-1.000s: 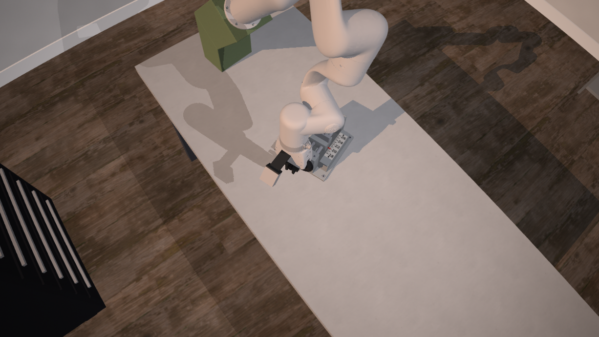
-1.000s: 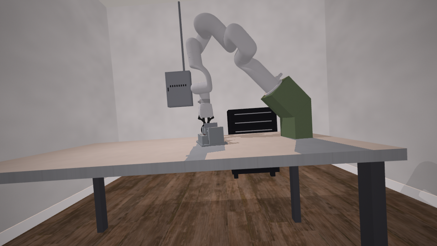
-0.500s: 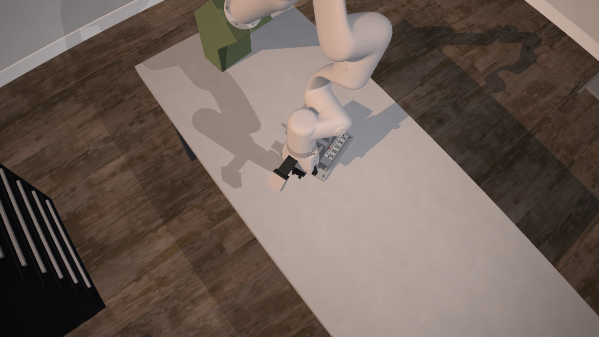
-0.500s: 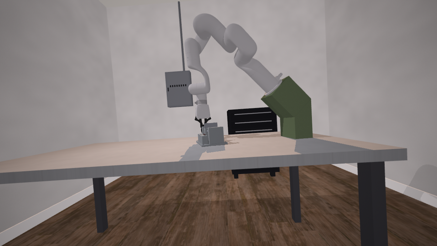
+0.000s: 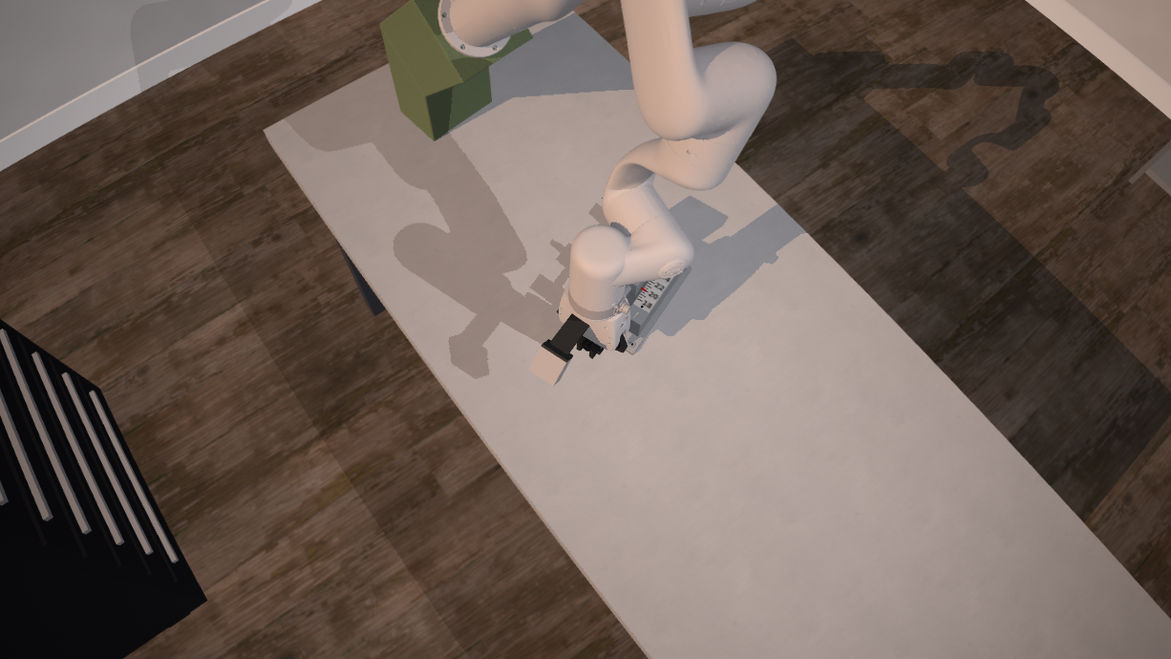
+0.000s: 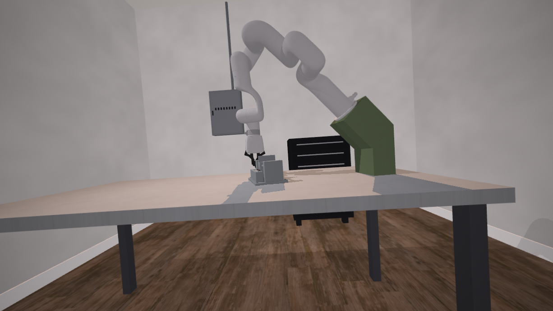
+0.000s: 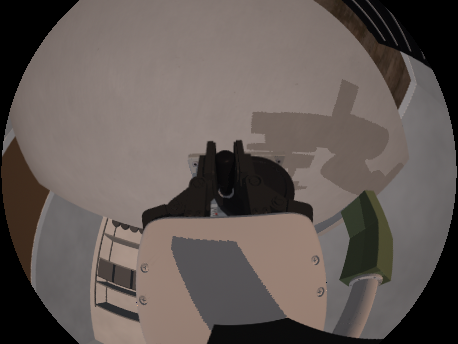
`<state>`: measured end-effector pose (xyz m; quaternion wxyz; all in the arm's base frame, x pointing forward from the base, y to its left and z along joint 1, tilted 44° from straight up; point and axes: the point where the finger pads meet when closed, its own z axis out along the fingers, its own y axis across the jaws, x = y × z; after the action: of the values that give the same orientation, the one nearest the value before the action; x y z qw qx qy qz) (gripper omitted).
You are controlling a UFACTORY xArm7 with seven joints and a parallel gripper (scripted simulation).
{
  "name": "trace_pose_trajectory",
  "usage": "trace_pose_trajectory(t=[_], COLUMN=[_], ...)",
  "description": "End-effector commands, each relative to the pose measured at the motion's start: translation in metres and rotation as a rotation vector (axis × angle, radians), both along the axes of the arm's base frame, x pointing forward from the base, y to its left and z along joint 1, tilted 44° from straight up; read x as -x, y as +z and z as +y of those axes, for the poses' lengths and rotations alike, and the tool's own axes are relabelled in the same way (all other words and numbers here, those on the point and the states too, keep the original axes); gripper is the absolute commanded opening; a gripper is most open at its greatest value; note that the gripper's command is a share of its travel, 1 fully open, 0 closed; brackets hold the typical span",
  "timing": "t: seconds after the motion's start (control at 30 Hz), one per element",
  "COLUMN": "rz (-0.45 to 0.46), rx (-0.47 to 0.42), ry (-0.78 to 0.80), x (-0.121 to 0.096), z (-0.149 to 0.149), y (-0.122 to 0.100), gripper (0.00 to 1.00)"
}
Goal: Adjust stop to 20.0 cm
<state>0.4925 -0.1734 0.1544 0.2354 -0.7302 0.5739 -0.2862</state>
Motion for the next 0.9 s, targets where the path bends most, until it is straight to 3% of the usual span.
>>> trace_pose_trajectory(t=[0.0, 0.87], rz=[-0.001, -0.001], rx=[0.001, 0.001], ry=[-0.002, -0.002], x=[-0.003, -0.012], z=[-0.001, -0.001], y=[-0.001, -0.012], gripper=[0.06, 0.06])
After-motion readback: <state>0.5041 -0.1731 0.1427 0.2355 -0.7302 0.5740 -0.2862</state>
